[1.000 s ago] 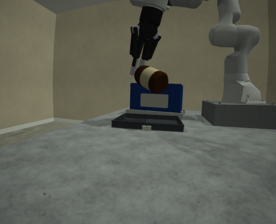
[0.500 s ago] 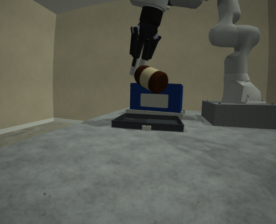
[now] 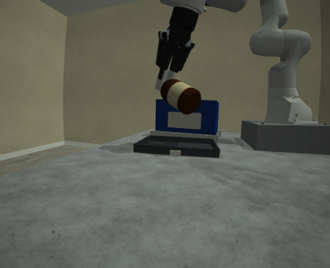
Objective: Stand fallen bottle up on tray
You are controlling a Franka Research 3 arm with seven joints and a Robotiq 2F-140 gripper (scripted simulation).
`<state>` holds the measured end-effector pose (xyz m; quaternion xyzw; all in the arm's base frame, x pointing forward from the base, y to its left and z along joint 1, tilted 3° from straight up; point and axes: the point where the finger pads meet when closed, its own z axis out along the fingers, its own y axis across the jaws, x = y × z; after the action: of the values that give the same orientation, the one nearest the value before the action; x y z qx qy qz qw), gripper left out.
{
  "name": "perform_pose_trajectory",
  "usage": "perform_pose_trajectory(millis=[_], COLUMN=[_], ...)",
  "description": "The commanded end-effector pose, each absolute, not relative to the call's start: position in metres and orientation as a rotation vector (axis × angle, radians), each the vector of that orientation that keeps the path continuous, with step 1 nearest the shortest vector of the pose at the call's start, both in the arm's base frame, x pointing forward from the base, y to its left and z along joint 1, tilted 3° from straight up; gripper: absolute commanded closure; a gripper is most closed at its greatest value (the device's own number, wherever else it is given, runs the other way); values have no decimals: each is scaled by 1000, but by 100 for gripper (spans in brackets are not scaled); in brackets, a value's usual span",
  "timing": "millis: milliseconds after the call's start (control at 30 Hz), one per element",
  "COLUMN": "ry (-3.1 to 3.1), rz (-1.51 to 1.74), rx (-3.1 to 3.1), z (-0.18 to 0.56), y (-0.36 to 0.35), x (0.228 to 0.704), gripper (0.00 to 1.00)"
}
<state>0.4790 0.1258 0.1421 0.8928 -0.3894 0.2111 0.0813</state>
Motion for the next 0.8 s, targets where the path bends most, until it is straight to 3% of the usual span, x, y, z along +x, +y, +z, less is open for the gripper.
perform_pose_trajectory(millis=[0, 767], ry=[-1203, -1179], rz=[666, 770], rx=[2636, 2584], z=[143, 142], y=[124, 125], x=[479, 478], gripper=[100, 100])
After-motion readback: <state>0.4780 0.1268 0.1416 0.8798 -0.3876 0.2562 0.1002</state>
